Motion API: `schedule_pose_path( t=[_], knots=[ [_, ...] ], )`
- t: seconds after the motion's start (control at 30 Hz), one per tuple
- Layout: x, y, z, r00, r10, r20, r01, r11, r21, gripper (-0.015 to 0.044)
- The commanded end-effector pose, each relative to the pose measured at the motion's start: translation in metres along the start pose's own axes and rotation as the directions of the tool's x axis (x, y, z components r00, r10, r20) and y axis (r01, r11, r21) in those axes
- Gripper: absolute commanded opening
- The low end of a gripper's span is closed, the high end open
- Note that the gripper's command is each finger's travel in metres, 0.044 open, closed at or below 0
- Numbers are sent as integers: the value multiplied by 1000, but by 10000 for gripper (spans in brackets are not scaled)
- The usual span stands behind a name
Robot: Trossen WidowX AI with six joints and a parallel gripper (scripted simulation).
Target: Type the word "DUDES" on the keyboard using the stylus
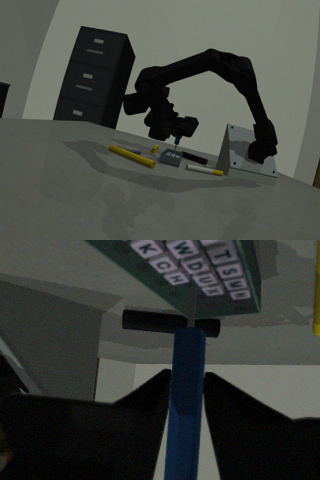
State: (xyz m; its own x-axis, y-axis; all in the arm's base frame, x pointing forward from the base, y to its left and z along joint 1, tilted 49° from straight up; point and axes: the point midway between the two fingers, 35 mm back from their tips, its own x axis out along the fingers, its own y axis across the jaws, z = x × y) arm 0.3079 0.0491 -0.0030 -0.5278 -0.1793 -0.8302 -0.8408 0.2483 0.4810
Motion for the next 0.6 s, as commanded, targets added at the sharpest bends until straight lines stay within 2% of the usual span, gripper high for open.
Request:
schedule_pose_path(
  t=[0.0, 0.57],
  knots=[
    [0, 0, 2, 1000, 0, 4, 0, 1000, 6, 81],
    [0, -1, 4, 1000, 0, 4, 0, 1000, 6, 81]
  ],
)
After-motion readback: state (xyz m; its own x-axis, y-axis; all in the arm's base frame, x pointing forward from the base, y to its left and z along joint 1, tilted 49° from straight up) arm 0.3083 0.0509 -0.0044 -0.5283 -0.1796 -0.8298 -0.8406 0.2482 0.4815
